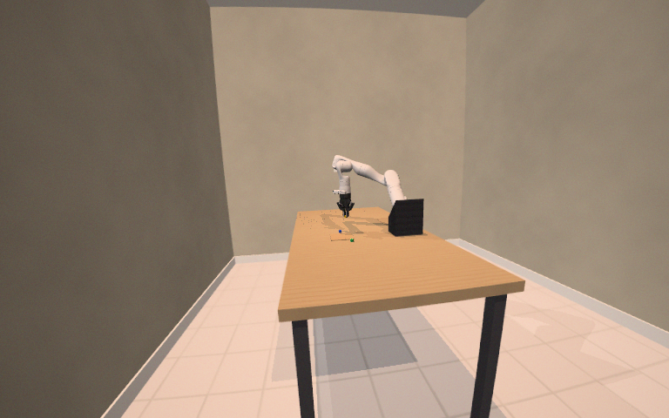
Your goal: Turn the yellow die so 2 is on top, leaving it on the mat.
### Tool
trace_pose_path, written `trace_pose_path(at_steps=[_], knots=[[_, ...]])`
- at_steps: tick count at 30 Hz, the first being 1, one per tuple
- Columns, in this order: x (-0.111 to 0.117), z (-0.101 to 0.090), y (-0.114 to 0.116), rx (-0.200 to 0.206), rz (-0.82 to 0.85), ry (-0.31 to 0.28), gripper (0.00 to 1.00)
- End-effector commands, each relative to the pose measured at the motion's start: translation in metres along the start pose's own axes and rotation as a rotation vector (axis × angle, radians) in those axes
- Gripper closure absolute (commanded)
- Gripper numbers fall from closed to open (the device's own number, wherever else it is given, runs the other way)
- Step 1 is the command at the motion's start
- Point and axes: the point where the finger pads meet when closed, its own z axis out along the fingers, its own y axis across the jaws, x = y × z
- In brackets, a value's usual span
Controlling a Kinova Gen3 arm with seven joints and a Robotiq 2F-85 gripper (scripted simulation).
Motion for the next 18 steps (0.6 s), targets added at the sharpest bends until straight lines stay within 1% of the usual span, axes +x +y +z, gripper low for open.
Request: trace_pose_path(at_steps=[1, 4, 6, 18], knots=[[0.012, -0.001, -0.007, 0.008, 0.1, -0.001, 0.89], [0.021, -0.001, -0.009, 0.01, 0.204, -0.002, 0.89], [0.021, -0.001, -0.009, 0.01, 0.204, -0.002, 0.89], [0.059, 0.001, -0.018, 0.01, 0.65, -0.005, 0.89]])
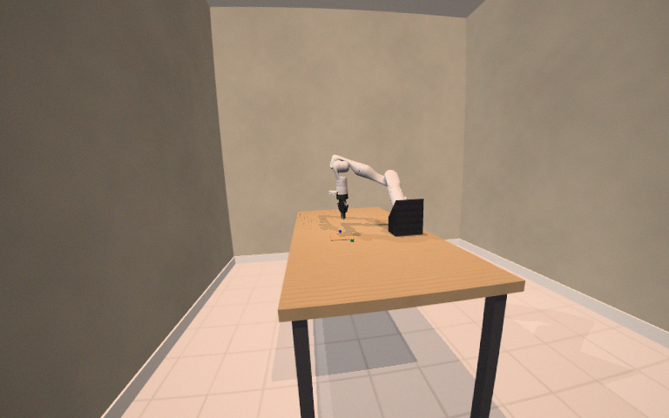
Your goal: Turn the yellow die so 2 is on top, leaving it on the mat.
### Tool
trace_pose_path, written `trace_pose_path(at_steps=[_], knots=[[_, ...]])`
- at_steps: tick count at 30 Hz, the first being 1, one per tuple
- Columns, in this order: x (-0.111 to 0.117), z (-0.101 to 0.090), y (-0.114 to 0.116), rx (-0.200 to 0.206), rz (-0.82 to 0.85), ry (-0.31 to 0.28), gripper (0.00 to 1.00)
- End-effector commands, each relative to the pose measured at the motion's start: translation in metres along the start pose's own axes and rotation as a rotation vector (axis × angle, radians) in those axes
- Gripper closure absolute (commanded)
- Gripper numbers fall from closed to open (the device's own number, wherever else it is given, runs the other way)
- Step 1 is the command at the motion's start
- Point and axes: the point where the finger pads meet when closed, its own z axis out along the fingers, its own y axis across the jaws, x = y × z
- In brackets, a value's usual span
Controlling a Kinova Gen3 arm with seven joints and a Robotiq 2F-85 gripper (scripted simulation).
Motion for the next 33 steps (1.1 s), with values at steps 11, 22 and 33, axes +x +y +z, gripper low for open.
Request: trace_pose_path(at_steps=[11, 22, 33], knots=[[0.024, 0.001, -0.031, -0.001, 0.381, 0.006, 0.89], [0.038, 0.002, -0.045, -0.005, 0.606, 0.012, 0.89], [0.045, 0.002, -0.053, -0.007, 0.738, 0.017, 0.89]])
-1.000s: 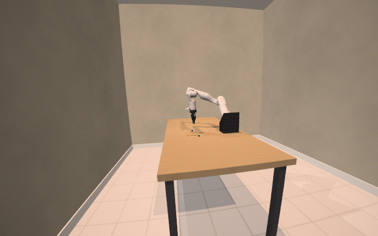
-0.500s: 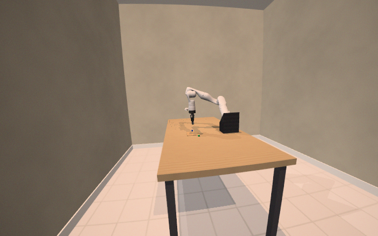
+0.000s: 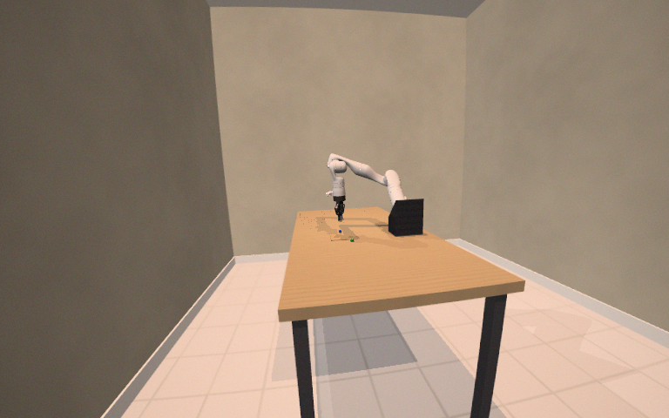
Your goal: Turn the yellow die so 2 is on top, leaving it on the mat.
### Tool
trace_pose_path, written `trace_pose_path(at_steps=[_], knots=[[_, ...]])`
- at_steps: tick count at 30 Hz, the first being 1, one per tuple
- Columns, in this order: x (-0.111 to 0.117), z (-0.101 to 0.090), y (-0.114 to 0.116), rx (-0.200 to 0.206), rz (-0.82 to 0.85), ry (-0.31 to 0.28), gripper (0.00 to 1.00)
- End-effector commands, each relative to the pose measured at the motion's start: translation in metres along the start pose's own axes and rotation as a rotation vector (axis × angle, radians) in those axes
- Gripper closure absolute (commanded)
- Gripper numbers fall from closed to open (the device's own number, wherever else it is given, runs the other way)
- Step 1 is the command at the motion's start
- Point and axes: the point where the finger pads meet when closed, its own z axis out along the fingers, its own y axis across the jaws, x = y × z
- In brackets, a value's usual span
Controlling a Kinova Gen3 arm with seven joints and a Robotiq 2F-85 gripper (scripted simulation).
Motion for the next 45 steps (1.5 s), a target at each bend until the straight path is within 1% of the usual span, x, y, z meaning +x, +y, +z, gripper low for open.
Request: trace_pose_path(at_steps=[1, 15, 18, 21, 23, 24, 27, 31, 35, 38, 40, 45], knots=[[0.0012, -0.0002, -0.007, 0.009, 0.025, 0.008, 0.89], [0.0012, -0.0001, -0.008, 0.008, 0.037, 0.012, 0.89], [0.0009, 0.0001, -0.0079, 0.007, 0.037, 0.025, 0.89], [0.0005, 0.0004, -0.0078, 0.005, 0.037, 0.051, 0.89], [0.0005, 0.0004, -0.0078, 0.005, 0.037, 0.051, 0.89], [0.0003, 0.0005, -0.0078, 0.004, 0.037, 0.063, 0.89], [-0.0003, 0.0006, -0.0079, 0.004, 0.037, 0.111, 0.89], [-0.0017, 0.0011, -0.0078, 0.002, 0.038, 0.196, 0.89], [-0.0032, 0.0013, -0.008, 0.001, 0.038, 0.303, 0.89], [-0.0045, 0.0017, -0.008, 0.0, 0.038, 0.394, 0.89], [-0.0045, 0.0017, -0.008, 0.0, 0.038, 0.394, 0.89], [-0.0068, 0.0022, -0.0083, -0.003, 0.038, 0.558, 0.89]])
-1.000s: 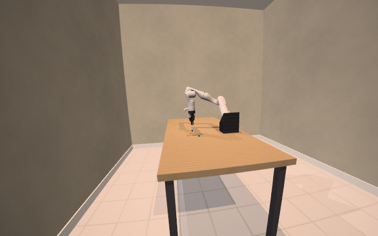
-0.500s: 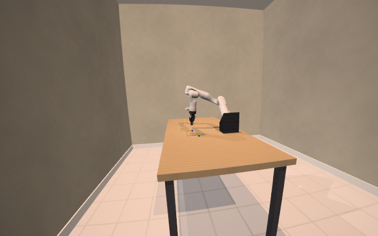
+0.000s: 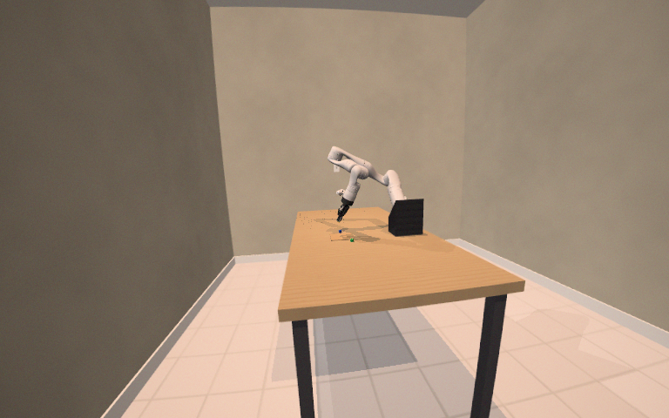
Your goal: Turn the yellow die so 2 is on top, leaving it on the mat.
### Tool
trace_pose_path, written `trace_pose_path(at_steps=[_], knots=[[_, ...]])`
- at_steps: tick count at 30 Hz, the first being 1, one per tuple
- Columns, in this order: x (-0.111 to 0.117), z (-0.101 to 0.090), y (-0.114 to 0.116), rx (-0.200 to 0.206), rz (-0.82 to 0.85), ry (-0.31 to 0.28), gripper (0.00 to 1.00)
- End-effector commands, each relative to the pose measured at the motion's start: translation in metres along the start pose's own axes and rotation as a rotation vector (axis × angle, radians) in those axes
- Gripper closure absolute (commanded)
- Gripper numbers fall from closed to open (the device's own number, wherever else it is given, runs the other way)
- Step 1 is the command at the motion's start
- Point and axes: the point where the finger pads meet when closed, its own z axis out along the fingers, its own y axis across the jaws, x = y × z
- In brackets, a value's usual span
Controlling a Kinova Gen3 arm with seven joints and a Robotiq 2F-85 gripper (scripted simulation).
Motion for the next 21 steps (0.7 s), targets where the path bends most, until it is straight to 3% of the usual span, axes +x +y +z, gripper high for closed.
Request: trace_pose_path(at_steps=[1, 10, 12, 17, 21], knots=[[-0.01, -0.0049, -0.0045, 0.01, -0.027, 0.12, 0.89], [-0.0142, -0.0057, -0.0045, 0.013, -0.025, 0.412, 0.89], [-0.0142, -0.0057, -0.0045, 0.013, -0.025, 0.412, 0.89], [-0.016, -0.0061, -0.0045, 0.015, -0.024, 0.535, 0.89], [-0.0168, -0.0065, -0.0046, 0.017, -0.023, 0.594, 0.89]])
